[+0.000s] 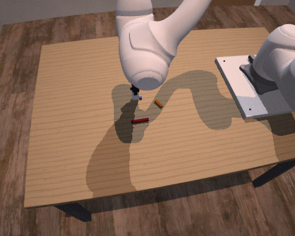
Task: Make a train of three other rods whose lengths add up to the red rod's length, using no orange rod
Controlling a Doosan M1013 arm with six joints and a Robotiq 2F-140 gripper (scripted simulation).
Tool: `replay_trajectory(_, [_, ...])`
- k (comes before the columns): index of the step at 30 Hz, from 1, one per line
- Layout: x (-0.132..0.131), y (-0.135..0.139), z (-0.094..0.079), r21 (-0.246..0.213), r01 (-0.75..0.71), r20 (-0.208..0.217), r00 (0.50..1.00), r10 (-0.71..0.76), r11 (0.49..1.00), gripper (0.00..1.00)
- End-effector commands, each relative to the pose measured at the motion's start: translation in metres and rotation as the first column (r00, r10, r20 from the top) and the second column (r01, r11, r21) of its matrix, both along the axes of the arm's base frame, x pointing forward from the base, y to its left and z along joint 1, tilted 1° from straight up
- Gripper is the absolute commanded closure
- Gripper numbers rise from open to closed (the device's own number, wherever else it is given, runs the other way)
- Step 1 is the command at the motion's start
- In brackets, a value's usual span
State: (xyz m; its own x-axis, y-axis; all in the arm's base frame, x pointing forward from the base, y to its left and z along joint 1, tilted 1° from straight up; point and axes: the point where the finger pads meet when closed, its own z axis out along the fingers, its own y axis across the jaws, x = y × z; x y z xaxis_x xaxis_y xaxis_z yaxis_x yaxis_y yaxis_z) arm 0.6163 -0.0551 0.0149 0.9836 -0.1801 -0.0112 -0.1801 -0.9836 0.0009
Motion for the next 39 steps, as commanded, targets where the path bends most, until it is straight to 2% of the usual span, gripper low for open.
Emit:
replay_trajectory(1, [0.0, 0.0, -0.0017, 0.0, 0.0, 0.0, 1.0, 0.0, 1.0, 0.97])
replay_trajectory(11, [-0.0001, 0.0001, -0.0095, 0.0, 0.0, 0.0, 1.0, 0.0, 1.0, 0.97])
replay_trajectory(39, [-0.0001, 0.0001, -0.0103, 0.0, 0.0, 0.0, 1.0, 0.0, 1.0, 0.97])
